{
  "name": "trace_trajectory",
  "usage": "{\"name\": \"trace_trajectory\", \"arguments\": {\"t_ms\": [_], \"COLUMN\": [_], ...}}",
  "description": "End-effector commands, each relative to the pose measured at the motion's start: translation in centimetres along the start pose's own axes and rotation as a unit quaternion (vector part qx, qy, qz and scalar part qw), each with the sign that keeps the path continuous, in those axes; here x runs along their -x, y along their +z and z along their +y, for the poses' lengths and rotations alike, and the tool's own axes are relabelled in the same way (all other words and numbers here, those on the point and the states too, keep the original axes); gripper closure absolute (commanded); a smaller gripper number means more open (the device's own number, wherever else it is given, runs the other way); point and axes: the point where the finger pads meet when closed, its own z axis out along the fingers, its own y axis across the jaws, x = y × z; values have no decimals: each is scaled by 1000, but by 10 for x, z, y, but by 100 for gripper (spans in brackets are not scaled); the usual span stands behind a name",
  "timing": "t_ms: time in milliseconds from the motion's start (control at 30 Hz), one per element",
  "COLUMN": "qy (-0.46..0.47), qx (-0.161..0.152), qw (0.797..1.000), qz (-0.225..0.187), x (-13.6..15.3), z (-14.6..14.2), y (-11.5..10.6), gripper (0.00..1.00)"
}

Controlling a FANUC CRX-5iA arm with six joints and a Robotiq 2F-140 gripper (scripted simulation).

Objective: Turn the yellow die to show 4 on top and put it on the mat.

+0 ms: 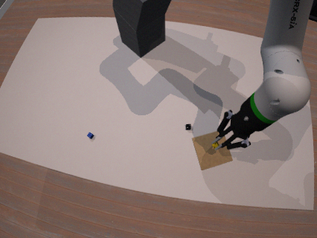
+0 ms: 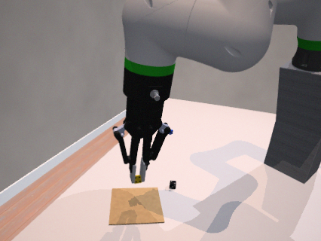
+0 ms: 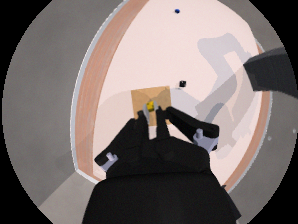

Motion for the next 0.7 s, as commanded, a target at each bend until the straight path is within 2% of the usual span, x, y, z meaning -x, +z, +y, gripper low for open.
{"name": "trace_trajectory", "arguments": {"t_ms": [0,133,200,367,667], "qy": [0,-1,-1,-2,-2], "qx": [11,9,9,0,-2], "qw": [999,997,997,994,993], "qz": [-34,-71,-71,-106,-115], "x": [-6,-5,-5,1,-3], "z": [2,2,2,-1,-2], "y": [1,1,1,-1,0], "gripper": [82,82,82,82,82]}}
